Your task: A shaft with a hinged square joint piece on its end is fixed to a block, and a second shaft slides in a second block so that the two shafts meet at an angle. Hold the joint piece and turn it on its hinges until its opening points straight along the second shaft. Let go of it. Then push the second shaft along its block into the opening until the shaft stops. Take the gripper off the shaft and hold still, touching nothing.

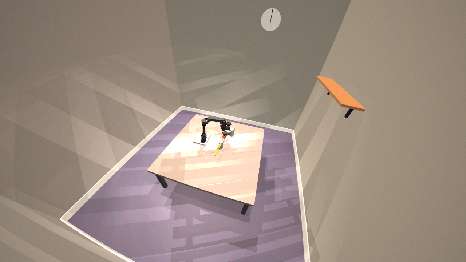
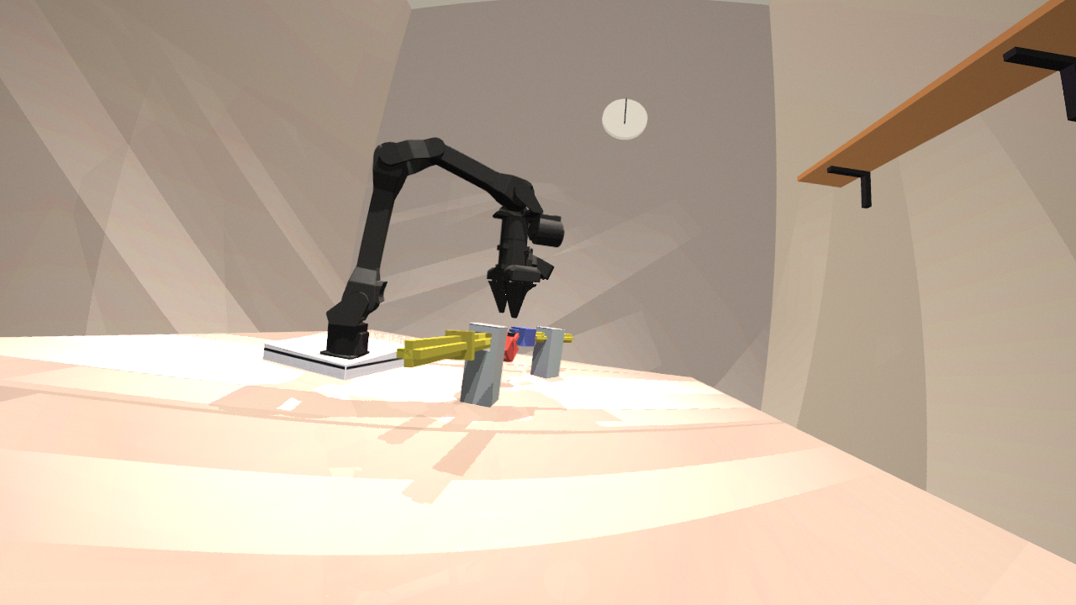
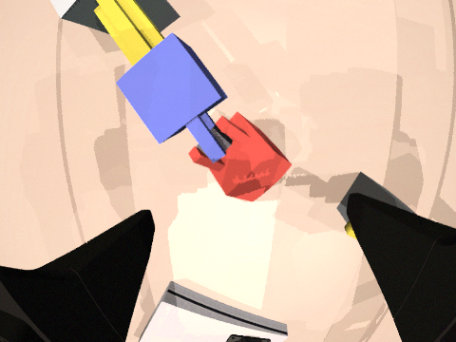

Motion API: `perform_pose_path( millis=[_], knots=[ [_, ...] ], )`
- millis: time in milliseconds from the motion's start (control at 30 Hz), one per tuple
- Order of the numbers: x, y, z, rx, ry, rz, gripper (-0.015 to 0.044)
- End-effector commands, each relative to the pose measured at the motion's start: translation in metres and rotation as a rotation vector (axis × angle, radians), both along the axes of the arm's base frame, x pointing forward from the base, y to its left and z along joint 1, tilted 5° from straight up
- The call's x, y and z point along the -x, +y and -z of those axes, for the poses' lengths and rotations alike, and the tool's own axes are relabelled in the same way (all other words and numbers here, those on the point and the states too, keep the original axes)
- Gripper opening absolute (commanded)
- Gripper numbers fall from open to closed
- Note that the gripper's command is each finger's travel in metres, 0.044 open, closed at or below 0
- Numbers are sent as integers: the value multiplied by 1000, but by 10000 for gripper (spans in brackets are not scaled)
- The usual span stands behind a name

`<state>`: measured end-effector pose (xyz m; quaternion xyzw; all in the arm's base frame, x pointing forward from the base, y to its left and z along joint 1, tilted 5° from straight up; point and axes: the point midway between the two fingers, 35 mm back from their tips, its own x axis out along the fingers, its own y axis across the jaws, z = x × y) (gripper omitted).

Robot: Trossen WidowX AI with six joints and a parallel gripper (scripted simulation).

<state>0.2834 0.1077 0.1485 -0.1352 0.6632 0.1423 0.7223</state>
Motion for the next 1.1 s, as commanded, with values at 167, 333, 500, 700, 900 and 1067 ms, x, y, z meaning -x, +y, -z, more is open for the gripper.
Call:
perform_pose_path(
  millis=[167, 333, 500, 700, 900, 1067],
  knots=[
    [1, -2, 5, -25, -30, -248, 440],
    [1, -3, 7, -34, -54, -385, 440],
    [1, -4, 9, -40, -80, -521, 440],
    [2, -5, 11, -43, -117, -684, 440],
    [2, -6, 12, -43, -133, -752, 440],
    [0, -6, 23, -43, -133, -752, 440]
  ],
)
